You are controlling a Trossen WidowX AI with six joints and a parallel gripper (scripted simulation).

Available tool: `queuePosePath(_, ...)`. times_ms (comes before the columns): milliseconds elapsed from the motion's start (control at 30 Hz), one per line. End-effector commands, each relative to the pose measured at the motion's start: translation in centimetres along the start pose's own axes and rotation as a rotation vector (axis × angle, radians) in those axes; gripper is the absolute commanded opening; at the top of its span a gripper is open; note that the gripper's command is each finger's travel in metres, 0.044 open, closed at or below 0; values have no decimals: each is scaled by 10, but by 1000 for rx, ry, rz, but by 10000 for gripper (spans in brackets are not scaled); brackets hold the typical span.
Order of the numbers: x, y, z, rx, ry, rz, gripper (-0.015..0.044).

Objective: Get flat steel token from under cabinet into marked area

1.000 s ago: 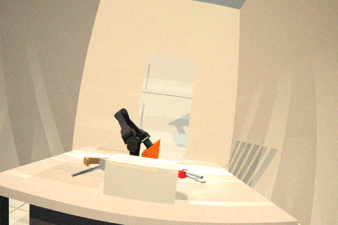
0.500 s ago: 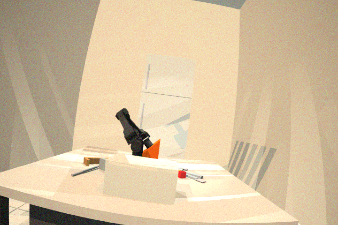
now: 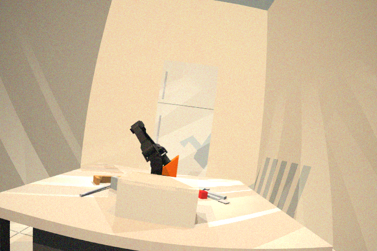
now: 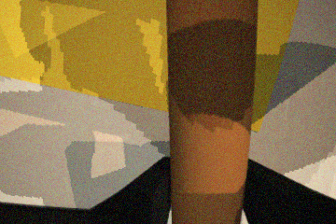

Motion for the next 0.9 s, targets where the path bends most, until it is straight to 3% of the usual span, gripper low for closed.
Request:
queuePosePath(0,-1,7,2,1,1,-9,0)
queuePosePath(867,-1,1,19,2,2,-8,0)
Point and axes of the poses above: the point midway between the two fingers, 35 mm back from their tips, its own x axis back along the fingers, its own y axis across the jaws, z = x × y, the point moved 1 cm from there along x, back along the fingers, and after that the axes turned 14 degrees about -x, right-handed, at the moved point
